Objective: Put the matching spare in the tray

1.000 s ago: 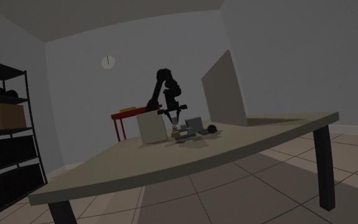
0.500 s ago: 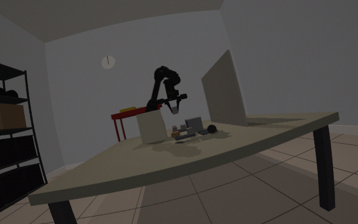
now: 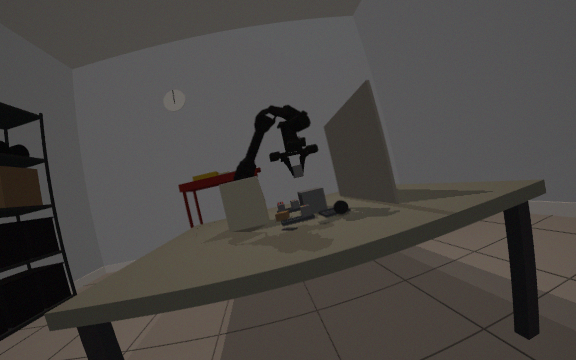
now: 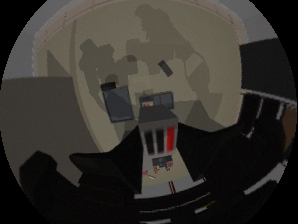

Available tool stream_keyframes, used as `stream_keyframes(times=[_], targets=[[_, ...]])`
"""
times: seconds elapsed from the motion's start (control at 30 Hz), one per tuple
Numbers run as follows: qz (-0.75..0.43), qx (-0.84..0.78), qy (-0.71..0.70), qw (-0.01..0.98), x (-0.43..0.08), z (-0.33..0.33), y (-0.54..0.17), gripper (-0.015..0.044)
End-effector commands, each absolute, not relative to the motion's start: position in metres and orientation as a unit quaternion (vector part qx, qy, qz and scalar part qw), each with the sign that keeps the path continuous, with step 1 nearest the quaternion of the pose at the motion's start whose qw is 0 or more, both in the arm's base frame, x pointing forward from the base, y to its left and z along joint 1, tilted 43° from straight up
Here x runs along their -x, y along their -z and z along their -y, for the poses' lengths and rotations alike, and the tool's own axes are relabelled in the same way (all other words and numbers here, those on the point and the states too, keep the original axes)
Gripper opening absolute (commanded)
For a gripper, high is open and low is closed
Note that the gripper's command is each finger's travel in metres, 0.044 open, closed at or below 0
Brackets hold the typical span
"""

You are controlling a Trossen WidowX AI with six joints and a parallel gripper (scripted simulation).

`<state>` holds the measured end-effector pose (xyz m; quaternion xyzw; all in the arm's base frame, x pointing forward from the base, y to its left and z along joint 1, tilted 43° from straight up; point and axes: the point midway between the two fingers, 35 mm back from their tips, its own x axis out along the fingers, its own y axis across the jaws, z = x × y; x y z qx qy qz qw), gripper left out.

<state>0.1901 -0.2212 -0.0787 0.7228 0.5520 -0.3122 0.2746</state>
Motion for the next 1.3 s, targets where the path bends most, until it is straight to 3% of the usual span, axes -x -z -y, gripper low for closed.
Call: stream_keyframes(times=[0.0,0.63,1.27], targets=[[-0.550,-0.724,0.312,0.277,-0.208,0.229,0.078,0.0000],[-0.544,-0.733,0.312,0.263,-0.293,0.239,0.073,0.0000],[-0.543,-0.734,0.313,0.263,-0.303,0.228,0.088,0.0000]])
